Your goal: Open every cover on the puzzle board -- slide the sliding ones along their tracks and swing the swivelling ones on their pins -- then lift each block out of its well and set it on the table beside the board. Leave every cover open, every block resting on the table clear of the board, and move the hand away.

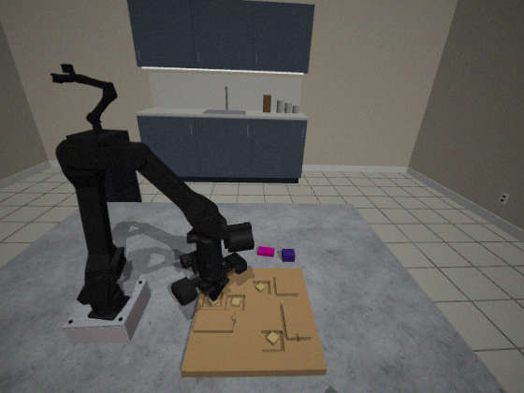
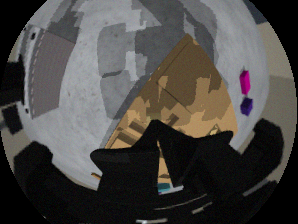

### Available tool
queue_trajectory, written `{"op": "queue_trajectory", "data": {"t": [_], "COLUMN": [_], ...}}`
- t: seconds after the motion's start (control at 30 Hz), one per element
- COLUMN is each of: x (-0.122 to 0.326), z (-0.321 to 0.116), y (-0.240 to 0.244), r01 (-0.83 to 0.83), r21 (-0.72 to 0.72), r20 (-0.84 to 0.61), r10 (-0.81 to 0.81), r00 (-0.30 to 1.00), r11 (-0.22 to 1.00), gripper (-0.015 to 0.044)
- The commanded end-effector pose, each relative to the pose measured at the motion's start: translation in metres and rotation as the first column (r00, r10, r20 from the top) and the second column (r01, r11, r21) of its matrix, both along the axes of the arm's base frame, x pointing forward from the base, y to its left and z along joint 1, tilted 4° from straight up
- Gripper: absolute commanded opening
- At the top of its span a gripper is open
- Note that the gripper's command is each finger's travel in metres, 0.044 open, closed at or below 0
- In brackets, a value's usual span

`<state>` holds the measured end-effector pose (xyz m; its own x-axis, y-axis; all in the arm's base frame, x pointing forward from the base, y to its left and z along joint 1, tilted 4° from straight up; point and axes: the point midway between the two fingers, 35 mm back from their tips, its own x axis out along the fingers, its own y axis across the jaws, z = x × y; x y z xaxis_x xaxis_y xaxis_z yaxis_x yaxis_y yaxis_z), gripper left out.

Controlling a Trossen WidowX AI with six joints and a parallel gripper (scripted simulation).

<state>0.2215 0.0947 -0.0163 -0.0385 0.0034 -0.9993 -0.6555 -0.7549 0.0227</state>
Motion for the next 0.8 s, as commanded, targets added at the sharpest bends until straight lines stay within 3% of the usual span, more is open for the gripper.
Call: {"op": "queue_trajectory", "data": {"t": [0.0,0.53,0.7,0.77], "x": [-0.001,0.001,0.003,0.004], "z": [-0.001,0.011,0.026,0.038], "y": [0.001,-0.001,0.000,0.000], "r01": [0.002,0.002,0.003,0.003], "r21": [0.004,0.003,0.001,0.002], "r20": [-0.004,-0.003,-0.002,-0.002], "r10": [-0.002,-0.002,-0.003,-0.003], "r00": [1.000,1.000,1.000,1.000], "r11": [1.000,1.000,1.000,1.000], "gripper": [0.0000,0.0000,0.0131,0.0144]}}
